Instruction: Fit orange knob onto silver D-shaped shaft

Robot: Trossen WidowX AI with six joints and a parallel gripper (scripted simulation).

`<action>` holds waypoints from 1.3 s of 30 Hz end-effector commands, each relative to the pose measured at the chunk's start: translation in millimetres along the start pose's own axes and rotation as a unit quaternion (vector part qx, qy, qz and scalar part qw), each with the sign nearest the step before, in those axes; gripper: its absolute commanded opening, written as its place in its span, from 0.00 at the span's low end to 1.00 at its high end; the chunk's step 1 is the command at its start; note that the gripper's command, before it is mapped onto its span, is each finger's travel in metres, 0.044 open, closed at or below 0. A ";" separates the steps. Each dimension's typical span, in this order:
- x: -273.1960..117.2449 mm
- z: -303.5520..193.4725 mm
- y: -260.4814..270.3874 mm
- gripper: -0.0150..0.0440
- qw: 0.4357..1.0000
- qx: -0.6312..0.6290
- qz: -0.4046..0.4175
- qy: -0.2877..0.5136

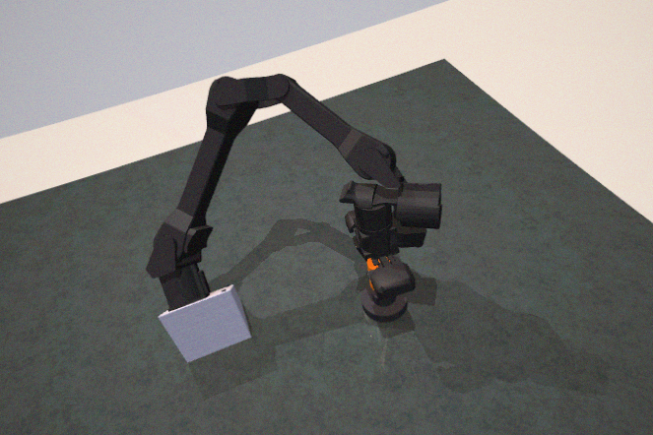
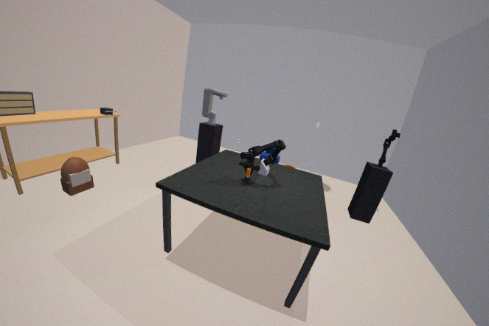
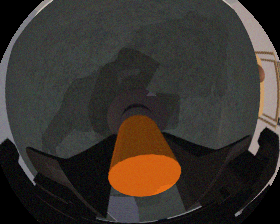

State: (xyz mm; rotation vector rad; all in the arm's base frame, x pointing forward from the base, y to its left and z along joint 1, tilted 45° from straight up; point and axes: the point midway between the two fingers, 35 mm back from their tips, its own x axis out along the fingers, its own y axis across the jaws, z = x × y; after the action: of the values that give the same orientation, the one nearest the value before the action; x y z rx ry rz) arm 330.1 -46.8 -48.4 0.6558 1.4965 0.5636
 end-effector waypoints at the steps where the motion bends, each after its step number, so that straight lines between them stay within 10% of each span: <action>1: -3.1 0.9 -0.3 0.25 1.000 -0.007 -0.001 -0.001; 39: -2.5 2.7 -1.1 0.25 0.982 -0.190 -0.002 -0.001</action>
State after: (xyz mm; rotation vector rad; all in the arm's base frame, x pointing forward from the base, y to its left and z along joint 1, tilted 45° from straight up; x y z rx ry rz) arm 332.1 -48.3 -47.4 0.4267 1.3769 0.7650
